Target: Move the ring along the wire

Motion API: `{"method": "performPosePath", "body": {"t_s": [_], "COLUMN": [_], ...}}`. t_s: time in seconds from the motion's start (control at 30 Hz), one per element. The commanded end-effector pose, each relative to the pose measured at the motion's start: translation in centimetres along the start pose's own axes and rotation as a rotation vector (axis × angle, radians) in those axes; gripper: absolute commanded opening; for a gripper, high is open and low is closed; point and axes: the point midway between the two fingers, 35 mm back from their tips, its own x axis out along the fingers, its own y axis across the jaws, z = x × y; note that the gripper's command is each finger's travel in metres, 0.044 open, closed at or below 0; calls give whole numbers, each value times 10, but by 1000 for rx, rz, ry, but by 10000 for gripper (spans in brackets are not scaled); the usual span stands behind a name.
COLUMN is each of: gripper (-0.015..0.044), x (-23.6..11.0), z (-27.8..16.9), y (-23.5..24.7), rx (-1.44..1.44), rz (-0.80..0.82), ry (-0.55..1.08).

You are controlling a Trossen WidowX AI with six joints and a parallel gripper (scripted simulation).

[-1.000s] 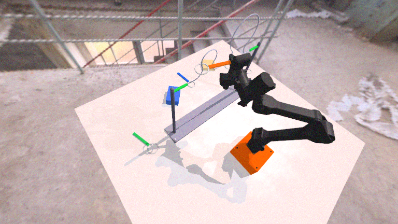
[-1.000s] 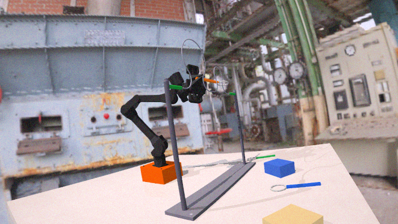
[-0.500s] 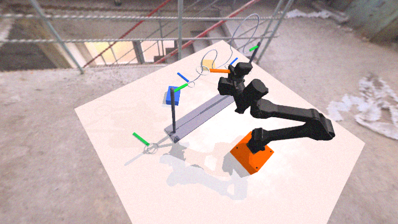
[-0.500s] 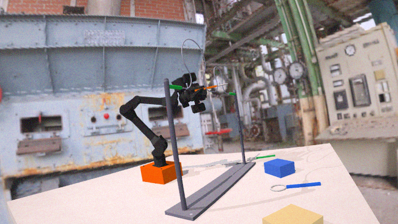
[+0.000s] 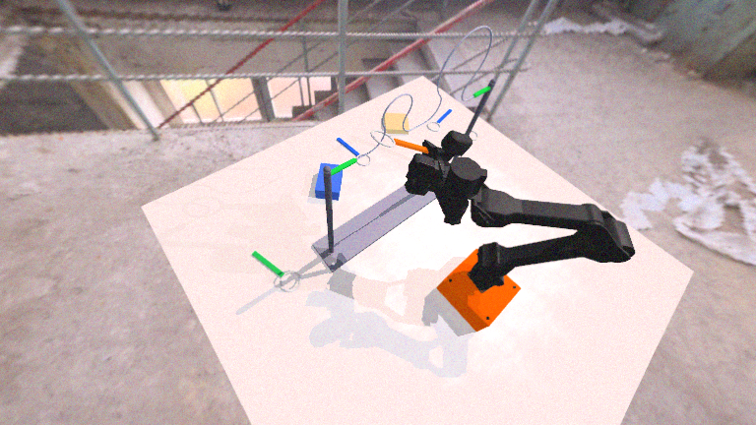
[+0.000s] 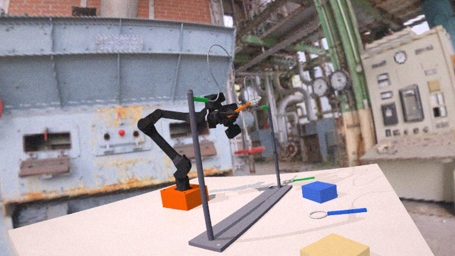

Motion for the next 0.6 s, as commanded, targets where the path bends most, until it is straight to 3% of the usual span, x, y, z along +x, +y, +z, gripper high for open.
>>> {"method": "performPosePath", "body": {"t_s": [0.0,0.57], "gripper": [-150,-150], "x": [3,-10], "z": [-1,12], "y": [13,70], "rx": [51,385], "rz": [33,194], "ry": [-15,23]}}
